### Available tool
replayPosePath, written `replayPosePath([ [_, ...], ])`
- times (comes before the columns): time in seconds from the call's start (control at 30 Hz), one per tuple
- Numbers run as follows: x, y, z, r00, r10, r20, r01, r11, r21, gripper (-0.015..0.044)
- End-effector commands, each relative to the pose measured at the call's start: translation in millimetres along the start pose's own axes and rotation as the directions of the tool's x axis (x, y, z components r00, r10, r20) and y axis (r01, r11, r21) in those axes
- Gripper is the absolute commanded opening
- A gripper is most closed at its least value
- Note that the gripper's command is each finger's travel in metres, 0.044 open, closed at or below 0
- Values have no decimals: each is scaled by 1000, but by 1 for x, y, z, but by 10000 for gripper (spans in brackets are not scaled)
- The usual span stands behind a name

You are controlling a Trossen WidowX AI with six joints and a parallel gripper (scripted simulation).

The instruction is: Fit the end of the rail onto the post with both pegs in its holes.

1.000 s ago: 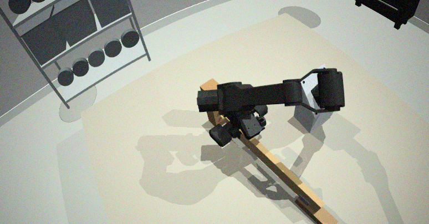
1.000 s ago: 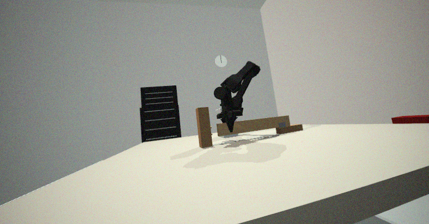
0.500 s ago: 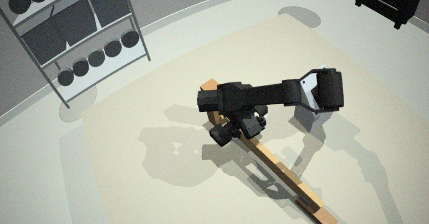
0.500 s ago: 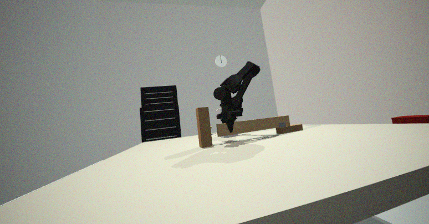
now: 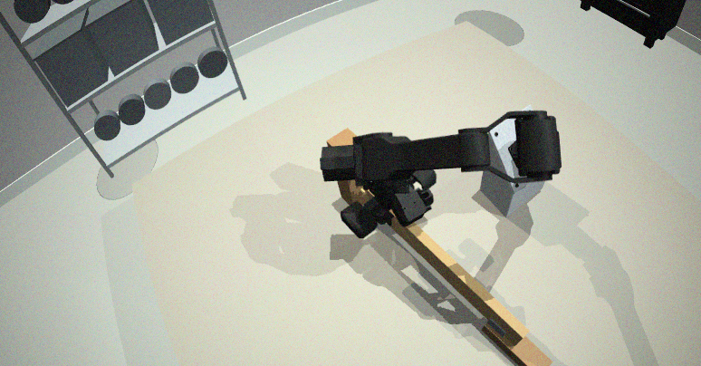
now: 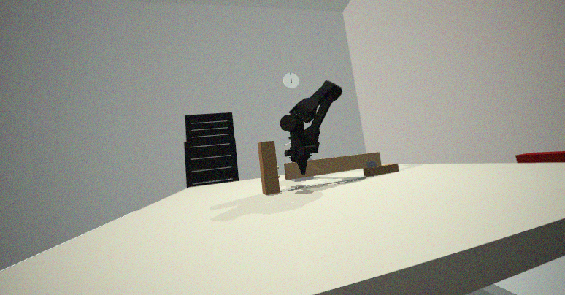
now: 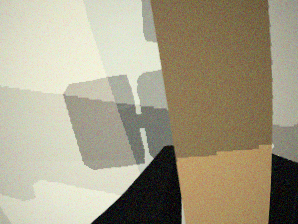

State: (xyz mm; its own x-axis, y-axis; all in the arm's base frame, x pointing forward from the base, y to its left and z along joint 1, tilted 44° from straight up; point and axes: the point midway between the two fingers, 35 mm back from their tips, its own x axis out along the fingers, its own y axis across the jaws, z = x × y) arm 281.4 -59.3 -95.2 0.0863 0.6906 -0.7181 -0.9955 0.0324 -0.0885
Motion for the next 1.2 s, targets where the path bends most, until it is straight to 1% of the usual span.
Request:
replayPosePath([
  [0.0,-4,-2,-3,1000,-10,-4,10,1000,-2,0],
  [1.17,-4,-3,-12,1000,-10,-5,10,1000,-2,0],
])
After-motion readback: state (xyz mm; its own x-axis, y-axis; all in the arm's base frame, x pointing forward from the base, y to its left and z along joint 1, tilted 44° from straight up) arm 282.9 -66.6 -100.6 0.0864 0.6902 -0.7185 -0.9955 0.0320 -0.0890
